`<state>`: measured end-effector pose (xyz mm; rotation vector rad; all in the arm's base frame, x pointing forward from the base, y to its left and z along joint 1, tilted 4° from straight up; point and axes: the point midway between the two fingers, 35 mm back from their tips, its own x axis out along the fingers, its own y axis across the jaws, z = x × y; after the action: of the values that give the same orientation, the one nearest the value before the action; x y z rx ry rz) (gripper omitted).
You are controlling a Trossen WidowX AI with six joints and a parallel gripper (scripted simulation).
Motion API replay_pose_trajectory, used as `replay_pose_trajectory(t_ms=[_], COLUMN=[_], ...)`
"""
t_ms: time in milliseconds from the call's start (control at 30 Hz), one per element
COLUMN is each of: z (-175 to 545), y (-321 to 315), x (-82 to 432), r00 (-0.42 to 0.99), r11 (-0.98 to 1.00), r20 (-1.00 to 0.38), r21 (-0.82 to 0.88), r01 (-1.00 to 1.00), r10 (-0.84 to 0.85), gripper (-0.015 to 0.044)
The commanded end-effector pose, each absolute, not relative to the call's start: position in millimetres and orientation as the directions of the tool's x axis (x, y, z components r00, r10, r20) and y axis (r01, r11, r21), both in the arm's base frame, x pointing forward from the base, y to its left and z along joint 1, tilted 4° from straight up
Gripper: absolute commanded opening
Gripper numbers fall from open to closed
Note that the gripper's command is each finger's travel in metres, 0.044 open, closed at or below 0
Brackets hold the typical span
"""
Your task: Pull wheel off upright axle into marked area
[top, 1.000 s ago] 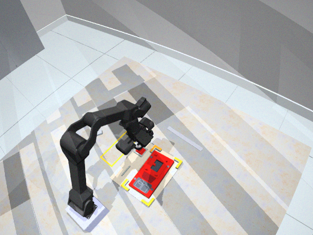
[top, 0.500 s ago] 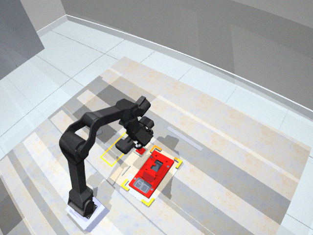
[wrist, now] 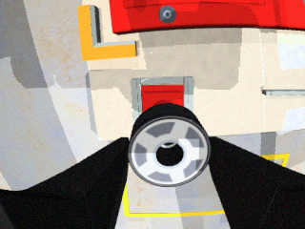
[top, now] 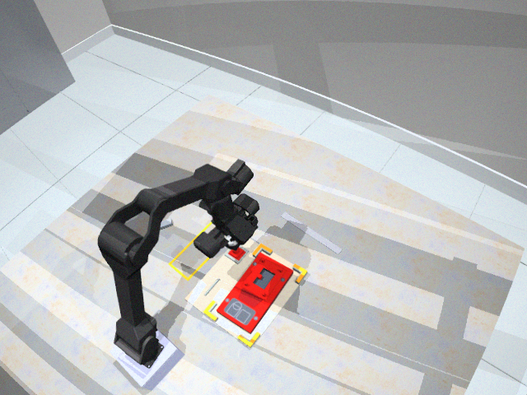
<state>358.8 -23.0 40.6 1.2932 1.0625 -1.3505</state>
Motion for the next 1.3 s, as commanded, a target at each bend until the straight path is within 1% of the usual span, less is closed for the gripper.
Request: replay_pose_trajectory(t_ms=[0,300,633,733,1267], z=[42,48,80,73,73], y=[-23,-22,-20,-20,30], x=[358,358,358,358,345], r00=[0.011,0.011,0.012,0.009,0.008], r11=[-0.170,-0.170,-0.169,-0.164,-0.148], r20=[-0.998,-0.998,-0.998,-0.998,-0.998], r21=[0.022,0.022,0.023,0.020,0.018], r01=[0.985,0.985,0.985,0.986,0.989], r10=[-0.065,-0.065,-0.064,-0.065,-0.064], gripper=[0.0000,0.0000,0.0000,0.0000,0.0000])
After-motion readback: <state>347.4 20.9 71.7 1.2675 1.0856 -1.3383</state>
